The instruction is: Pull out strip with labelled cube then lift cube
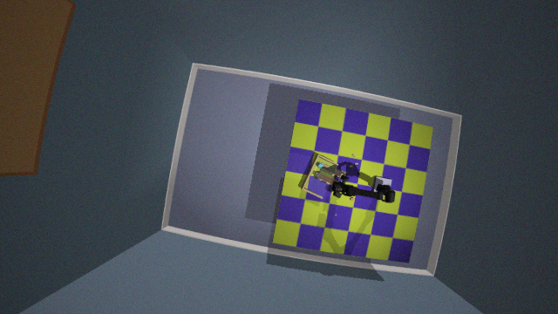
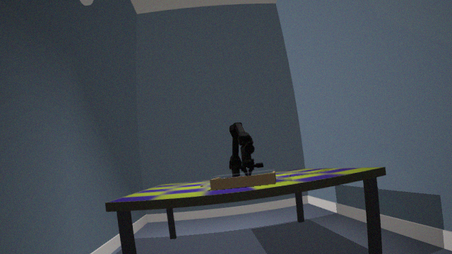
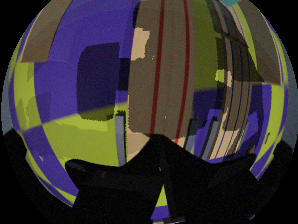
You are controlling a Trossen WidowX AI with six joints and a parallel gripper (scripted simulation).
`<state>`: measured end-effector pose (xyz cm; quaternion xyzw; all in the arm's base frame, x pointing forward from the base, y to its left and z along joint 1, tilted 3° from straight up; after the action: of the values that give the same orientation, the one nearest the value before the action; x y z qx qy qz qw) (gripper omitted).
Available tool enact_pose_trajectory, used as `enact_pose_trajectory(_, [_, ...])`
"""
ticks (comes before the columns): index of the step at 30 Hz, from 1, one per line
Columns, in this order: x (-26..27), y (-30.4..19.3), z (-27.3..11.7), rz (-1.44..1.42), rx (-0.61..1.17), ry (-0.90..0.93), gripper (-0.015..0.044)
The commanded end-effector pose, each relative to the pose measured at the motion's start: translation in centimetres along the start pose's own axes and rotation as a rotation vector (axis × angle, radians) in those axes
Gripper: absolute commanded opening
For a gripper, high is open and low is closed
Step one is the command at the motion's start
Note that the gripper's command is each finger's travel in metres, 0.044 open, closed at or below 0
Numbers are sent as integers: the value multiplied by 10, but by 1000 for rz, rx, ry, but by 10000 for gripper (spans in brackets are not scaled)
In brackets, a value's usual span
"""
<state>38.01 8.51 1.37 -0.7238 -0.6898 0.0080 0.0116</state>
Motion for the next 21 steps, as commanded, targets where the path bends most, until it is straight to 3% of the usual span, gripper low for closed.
enact_pose_trajectory(1, [0, -1, 1, 5, 4, 2, 0])
enact_pose_trajectory(21, [0, -1, 3, 5, 4, 2, 0])
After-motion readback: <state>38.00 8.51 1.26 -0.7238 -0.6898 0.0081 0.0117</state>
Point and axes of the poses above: the point midway between the two fingers, 35 mm back from their tips, its own z axis out along the fingers, its own x axis across the jaws, y = z × x, the point moved 1 cm from there along -z, back along the fingers, and after that the axes turned 5 degrees about -z, right-handed, at the moved point
